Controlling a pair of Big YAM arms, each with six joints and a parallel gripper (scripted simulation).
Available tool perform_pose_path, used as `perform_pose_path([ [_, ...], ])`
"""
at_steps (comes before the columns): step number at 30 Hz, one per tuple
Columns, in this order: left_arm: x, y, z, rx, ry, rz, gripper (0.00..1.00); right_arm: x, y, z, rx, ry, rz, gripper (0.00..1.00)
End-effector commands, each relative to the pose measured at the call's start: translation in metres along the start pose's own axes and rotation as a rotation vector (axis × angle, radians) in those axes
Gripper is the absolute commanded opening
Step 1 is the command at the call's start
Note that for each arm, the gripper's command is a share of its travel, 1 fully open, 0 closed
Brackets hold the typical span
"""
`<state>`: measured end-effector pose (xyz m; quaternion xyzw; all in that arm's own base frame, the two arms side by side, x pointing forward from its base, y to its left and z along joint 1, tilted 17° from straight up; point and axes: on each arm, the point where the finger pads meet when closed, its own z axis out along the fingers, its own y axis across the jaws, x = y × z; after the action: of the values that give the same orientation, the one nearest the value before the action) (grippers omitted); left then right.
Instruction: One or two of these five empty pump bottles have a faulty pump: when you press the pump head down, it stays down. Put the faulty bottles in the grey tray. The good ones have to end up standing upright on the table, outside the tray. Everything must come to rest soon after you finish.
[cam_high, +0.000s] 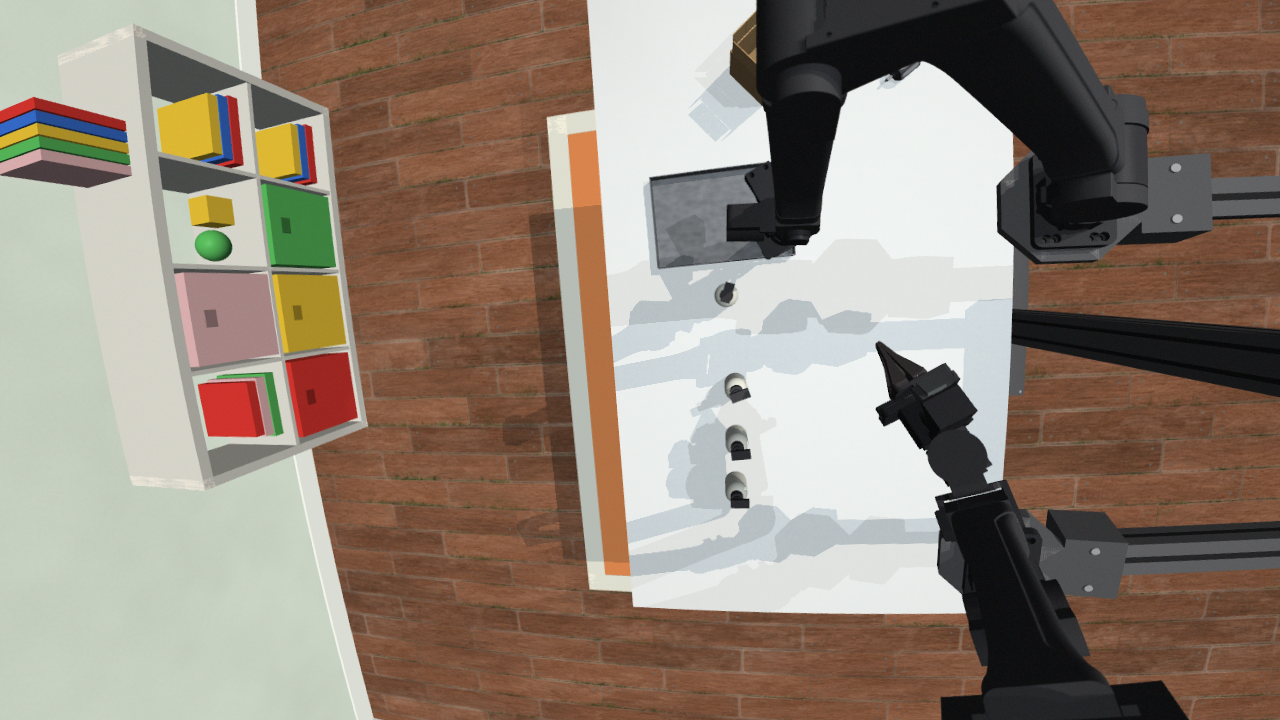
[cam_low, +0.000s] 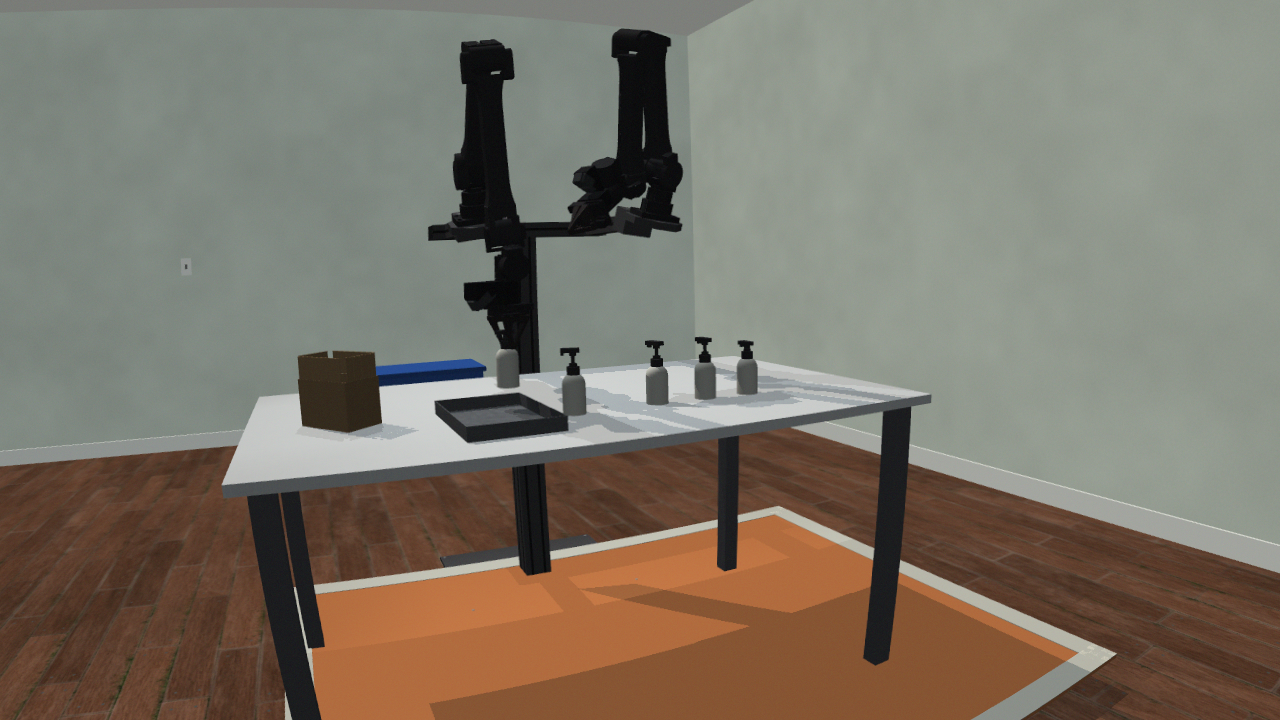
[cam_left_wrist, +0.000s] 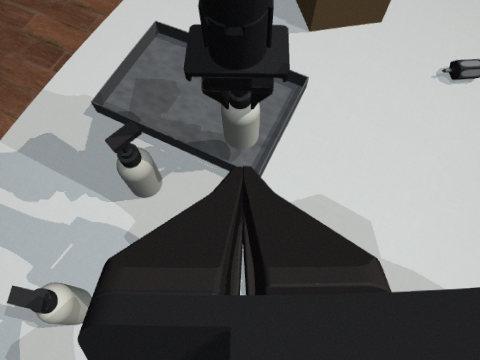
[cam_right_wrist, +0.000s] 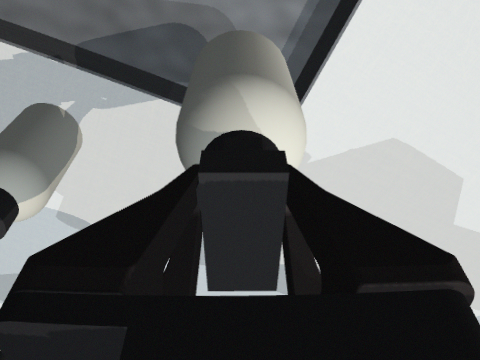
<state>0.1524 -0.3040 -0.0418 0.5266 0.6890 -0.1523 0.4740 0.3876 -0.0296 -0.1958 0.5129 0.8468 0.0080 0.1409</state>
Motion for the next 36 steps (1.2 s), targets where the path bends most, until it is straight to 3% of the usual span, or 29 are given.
perform_pose_path([
  [1, -0.008, 0.003, 0.0, -0.011, -0.028, 0.002, 0.0, -0.005, 0.004, -0.002, -0.019, -0.011, 0.006, 0.22],
  [7, -0.008, 0.003, 0.0, -0.011, -0.028, 0.002, 0.0, -0.01, 0.01, -0.008, -0.025, -0.014, 0.0, 0.22],
  [36, -0.008, 0.003, 0.0, -0.011, -0.028, 0.002, 0.0, -0.003, -0.002, 0.037, 0.001, 0.0, -0.001, 0.22],
])
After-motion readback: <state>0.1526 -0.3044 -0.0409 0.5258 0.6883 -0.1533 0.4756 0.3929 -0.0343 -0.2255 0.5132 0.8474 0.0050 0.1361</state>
